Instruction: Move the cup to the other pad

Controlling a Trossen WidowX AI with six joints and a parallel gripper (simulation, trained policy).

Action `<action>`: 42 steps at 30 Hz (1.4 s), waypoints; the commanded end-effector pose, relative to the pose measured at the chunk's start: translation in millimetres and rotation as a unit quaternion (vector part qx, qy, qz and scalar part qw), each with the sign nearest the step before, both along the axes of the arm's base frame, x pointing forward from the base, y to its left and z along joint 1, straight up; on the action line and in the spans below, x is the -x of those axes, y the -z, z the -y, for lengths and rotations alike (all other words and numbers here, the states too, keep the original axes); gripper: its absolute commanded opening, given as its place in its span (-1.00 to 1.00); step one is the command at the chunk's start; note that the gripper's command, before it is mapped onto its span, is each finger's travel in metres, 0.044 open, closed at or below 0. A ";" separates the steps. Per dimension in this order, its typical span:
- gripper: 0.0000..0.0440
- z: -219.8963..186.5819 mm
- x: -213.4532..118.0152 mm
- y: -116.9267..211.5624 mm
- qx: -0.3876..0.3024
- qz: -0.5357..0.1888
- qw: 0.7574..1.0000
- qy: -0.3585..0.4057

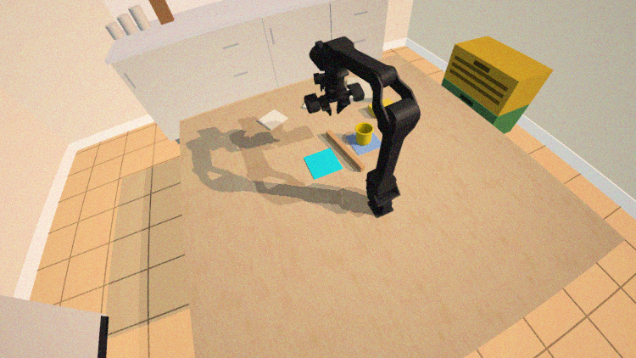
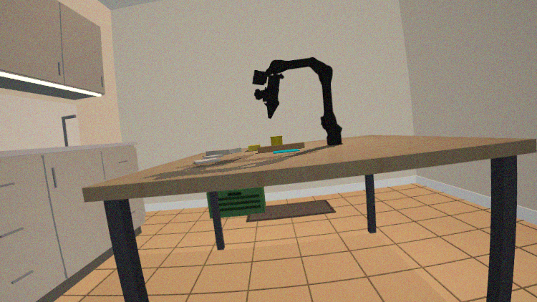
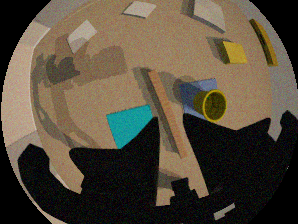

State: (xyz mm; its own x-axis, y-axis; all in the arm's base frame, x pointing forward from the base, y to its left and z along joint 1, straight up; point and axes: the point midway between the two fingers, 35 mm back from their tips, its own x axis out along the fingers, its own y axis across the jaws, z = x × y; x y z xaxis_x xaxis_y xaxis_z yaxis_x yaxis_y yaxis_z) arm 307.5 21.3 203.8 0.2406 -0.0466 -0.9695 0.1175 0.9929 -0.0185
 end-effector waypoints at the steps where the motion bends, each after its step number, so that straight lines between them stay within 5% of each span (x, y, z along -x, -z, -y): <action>1: -0.46 9.1 2.2 5.1 0.011 -0.031 0.999 -0.005; 42: -0.18 81.5 20.2 98.5 0.029 -0.183 0.982 -0.033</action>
State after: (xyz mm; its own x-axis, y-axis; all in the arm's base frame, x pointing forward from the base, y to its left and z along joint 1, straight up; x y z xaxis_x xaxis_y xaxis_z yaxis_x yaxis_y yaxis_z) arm 290.0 -55.1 116.7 -0.0996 -0.1015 -0.9898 0.0467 0.9932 -0.1065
